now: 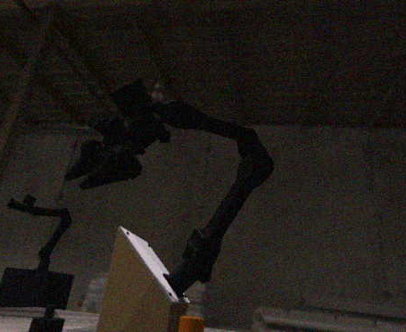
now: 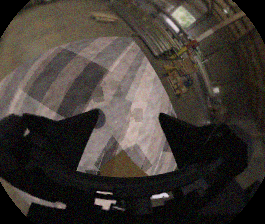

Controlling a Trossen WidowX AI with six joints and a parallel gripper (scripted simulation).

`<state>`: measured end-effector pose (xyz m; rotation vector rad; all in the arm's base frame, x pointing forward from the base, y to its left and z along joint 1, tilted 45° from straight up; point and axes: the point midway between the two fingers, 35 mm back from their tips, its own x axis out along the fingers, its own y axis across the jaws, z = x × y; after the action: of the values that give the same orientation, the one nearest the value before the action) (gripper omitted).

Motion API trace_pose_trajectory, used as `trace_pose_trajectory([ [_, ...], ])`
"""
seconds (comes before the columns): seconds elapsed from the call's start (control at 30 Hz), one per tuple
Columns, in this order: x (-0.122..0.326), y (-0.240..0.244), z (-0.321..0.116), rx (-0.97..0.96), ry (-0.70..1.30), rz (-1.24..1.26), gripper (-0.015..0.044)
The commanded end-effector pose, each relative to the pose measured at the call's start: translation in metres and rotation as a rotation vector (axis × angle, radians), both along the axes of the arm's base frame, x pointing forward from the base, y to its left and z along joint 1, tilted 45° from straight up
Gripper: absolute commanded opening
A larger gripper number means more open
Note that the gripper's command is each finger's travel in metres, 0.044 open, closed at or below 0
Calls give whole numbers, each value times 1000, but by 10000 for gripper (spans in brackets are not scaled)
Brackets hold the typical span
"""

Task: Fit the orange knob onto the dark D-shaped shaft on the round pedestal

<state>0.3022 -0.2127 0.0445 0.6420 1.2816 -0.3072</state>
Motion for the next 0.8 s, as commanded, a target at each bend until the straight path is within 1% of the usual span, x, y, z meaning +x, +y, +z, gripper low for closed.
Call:
trace_pose_trajectory([
  [0.0, 3, 75, 12, 143, -12, 196, 440],
  [0.17, -6, 158, 33, 307, -24, 408, 440],
  [0.37, -38, 244, 62, 509, -24, 631, 440],
  [0.43, -43, 253, 65, 531, -23, 652, 440],
  [0.67, -47, 250, 63, 531, -23, 652, 440],
  [0.77, -46, 263, 50, 529, -24, 655, 440],
])
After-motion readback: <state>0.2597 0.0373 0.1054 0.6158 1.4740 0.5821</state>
